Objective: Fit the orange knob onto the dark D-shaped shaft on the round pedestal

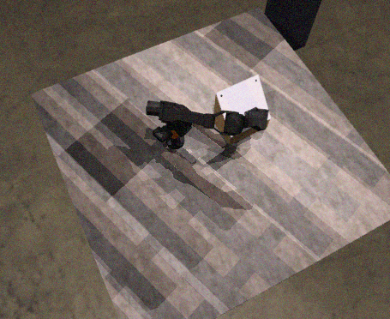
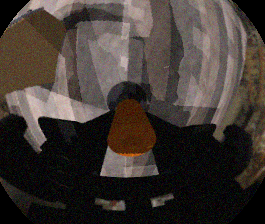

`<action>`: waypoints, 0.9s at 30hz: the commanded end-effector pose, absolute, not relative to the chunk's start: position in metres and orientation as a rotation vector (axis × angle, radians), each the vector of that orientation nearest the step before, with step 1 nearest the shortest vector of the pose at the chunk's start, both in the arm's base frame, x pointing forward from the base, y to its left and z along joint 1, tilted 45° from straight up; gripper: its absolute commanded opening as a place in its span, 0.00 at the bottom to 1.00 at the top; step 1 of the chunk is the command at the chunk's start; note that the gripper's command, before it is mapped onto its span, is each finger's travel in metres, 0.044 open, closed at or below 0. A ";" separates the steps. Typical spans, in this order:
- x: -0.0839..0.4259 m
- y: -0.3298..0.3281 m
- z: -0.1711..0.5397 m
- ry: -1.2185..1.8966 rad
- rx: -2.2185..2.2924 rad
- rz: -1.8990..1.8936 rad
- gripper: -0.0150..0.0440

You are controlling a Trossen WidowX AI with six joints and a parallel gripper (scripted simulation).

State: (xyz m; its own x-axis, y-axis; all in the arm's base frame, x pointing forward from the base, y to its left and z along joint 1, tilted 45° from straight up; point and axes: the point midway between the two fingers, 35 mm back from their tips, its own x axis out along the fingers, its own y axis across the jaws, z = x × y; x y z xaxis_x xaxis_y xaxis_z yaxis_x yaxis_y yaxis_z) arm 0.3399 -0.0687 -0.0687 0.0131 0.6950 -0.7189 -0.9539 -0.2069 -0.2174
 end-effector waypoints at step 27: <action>0.337 -0.070 -0.068 0.387 -0.875 1.581 0.25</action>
